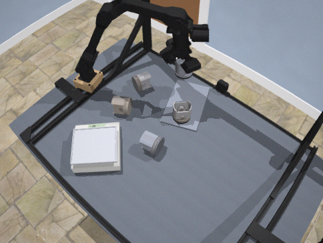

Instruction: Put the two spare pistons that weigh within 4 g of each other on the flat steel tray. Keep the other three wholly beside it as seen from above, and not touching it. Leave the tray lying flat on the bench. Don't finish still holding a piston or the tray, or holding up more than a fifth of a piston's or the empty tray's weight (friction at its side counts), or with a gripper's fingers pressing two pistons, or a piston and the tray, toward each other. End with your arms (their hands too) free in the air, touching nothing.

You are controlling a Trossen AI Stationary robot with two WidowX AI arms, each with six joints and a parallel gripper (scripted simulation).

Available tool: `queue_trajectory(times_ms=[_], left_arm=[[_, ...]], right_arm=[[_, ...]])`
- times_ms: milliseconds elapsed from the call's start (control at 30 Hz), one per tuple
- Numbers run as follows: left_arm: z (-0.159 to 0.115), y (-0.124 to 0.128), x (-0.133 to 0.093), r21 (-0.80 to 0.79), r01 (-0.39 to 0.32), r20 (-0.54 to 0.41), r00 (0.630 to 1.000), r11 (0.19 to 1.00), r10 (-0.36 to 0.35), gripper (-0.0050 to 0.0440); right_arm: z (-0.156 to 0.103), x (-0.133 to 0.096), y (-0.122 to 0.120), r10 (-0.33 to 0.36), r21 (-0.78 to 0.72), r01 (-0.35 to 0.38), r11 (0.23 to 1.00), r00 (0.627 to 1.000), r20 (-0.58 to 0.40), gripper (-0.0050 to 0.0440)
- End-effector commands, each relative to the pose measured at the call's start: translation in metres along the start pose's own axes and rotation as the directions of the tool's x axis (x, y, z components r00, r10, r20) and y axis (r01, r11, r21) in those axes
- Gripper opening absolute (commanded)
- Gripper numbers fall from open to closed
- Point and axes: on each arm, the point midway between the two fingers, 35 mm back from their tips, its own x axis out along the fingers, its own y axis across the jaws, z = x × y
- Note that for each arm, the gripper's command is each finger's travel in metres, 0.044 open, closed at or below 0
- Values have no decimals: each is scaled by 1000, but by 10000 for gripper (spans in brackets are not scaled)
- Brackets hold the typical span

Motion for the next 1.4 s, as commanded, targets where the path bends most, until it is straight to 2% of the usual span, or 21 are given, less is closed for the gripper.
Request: queue_trajectory(times_ms=[0, 1367], left_arm=[[0, 0, 0, 0, 1, -1, 1000, 1000, -1, 440], [0, 0, 0, 0, 1, -1, 1000, 1000, -1, 440]], right_arm=[[0, 3, 0, 4, 4, -4, 1000, 1000, -7, 158], [4, 64, 0, 4, 4, -4, 1000, 1000, -7, 158]])
